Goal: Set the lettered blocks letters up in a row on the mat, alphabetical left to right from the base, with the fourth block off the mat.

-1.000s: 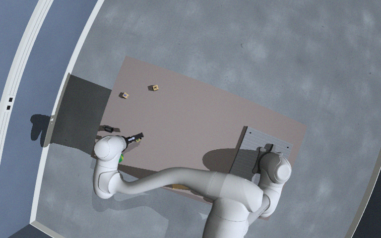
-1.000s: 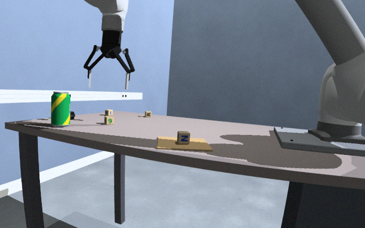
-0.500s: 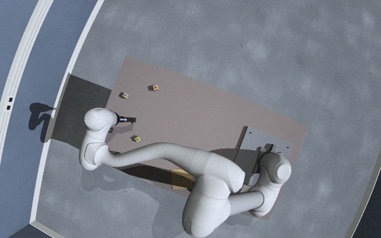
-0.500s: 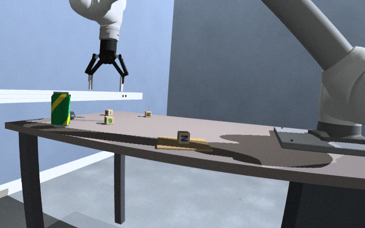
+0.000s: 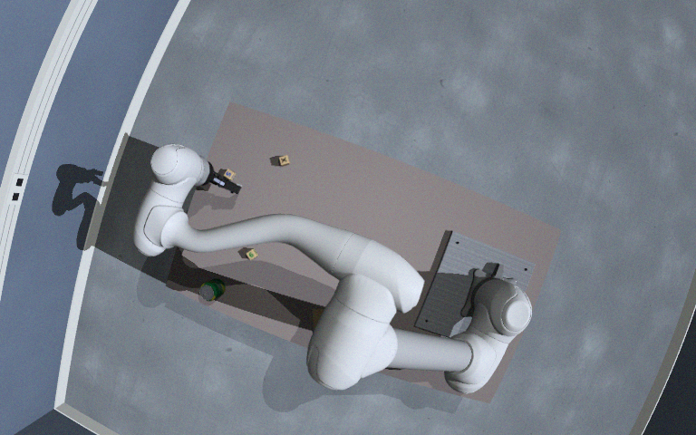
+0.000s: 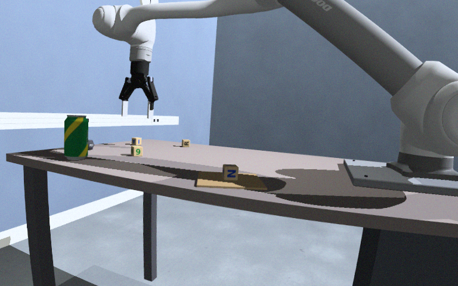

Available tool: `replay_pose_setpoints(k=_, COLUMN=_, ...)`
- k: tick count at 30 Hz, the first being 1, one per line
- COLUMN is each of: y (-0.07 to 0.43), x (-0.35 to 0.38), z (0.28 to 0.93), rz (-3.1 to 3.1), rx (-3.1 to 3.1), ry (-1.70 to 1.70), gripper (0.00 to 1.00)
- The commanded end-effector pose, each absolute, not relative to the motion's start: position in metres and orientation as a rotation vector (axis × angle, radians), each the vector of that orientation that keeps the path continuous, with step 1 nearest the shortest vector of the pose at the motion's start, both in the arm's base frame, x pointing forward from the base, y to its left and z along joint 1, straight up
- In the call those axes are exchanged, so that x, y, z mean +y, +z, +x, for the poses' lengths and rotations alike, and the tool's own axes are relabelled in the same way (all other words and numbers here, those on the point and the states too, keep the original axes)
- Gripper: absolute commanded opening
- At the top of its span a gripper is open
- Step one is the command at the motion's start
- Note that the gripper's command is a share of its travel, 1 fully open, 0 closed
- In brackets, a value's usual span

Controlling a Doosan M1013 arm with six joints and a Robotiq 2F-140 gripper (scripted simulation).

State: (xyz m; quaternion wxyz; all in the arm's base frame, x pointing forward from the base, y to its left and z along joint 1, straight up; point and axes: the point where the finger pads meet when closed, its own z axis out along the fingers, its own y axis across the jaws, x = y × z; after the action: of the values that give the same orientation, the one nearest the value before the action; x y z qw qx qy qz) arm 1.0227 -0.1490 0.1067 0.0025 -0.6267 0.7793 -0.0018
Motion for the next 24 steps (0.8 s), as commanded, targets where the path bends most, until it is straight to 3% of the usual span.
replay_pose_setpoints(k=1, y=0.1051, x=-0.1703, z=1.0325, rz=-1.871, rx=2.523, ry=-0.001, gripper=1.00)
replay_pose_setpoints(k=2, y=0.1051, x=-0.1705, z=1.0326, rz=-1.870, rx=2.523, ry=-0.001, gripper=1.00)
replay_pose_setpoints(k=3, y=0.1051, x=-0.1705, z=1.0326, rz=-1.870, rx=2.523, ry=-0.001, gripper=0.46)
replay_pose_setpoints(k=24, y=0.1051, x=-0.1705, z=1.0326, rz=-1.870, rx=2.523, ry=-0.001, gripper=0.46)
